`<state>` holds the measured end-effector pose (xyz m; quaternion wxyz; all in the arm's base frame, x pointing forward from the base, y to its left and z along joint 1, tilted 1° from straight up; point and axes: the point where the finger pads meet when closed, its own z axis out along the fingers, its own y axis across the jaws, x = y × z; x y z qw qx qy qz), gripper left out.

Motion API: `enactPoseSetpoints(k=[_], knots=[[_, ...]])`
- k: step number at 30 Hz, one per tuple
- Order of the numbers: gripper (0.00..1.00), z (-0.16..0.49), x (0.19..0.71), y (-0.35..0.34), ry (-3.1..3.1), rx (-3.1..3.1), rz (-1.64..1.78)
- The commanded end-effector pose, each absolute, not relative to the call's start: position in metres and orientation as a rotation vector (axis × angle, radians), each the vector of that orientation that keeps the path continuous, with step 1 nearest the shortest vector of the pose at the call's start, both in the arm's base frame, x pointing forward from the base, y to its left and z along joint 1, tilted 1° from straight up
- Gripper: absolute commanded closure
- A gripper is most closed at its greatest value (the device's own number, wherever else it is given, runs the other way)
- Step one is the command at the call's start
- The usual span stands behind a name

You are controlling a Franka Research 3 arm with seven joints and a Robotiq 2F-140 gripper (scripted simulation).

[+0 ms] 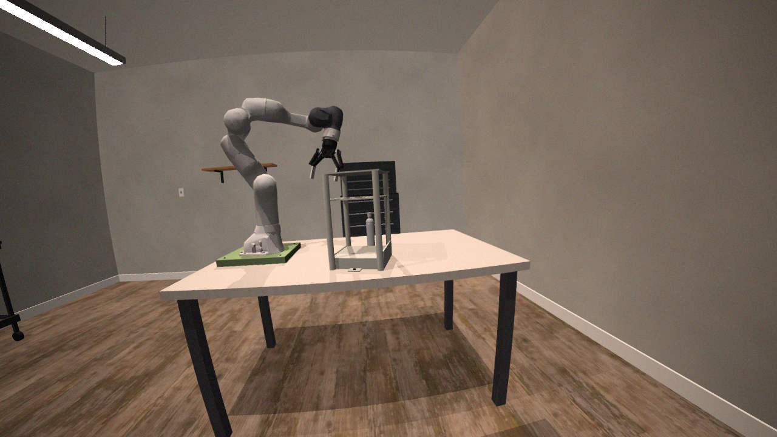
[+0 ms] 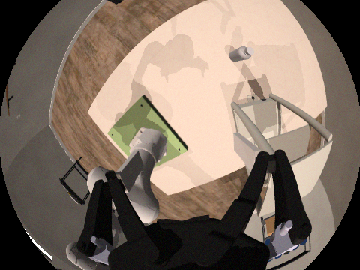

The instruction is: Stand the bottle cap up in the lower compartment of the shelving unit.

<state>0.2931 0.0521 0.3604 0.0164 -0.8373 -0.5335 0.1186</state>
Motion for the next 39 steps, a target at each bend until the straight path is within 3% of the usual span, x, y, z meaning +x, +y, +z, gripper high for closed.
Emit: enactPoseSetpoints(k=[1, 18, 25, 36, 39], knots=[[0.00, 0.360, 0.293, 0.052, -1.659, -2.603, 0.369], [0.00, 0.361, 0.293, 0.052, -1.659, -2.603, 0.369], [0.00, 0.411, 0.293, 0.052, -1.659, -2.603, 0.369], [0.00, 0.411, 0.294, 0.052, -1.660, -2.603, 0.367], [0.00, 0.396, 0.335, 0.065, -1.699, -2.578, 0.298]])
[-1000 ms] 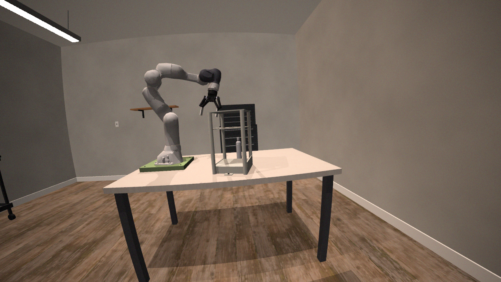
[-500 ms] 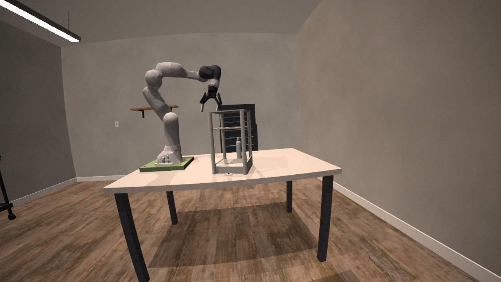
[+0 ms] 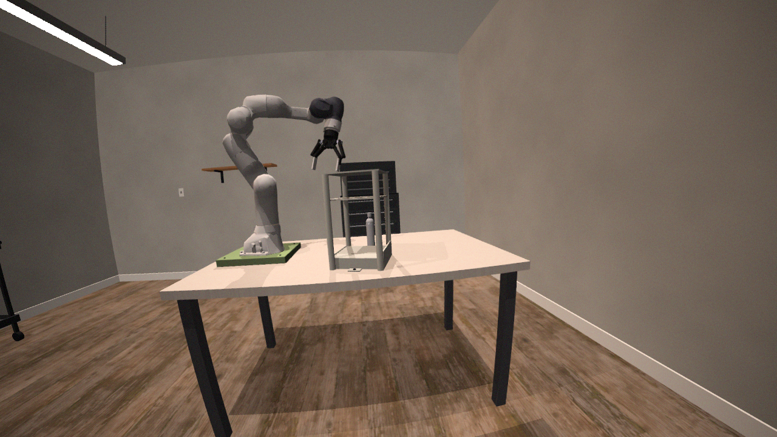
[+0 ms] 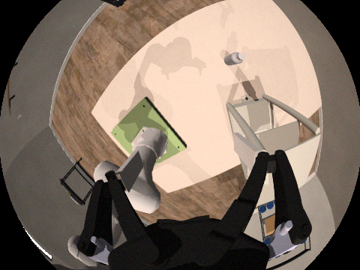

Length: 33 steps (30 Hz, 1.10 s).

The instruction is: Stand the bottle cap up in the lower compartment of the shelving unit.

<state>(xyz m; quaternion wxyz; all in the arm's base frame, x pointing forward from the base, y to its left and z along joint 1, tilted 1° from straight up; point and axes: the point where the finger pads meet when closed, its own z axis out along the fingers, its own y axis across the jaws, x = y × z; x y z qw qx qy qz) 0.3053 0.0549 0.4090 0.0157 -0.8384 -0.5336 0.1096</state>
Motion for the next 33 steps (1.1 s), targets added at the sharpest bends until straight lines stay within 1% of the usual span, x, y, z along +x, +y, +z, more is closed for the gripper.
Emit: enactPoseSetpoints(k=[1, 10, 12, 13, 27, 33], knots=[[0.00, 0.393, 0.343, 0.067, -1.706, -2.574, 0.285], [0.00, 0.364, 0.409, 0.085, -1.764, -2.545, 0.176], [0.00, 0.364, 0.409, 0.085, -1.764, -2.545, 0.176], [0.00, 0.355, 0.426, 0.090, -1.779, -2.539, 0.147], [0.00, 0.301, 0.523, 0.108, -1.870, -2.520, -0.013], [0.00, 0.300, 0.525, 0.108, -1.872, -2.520, -0.017]])
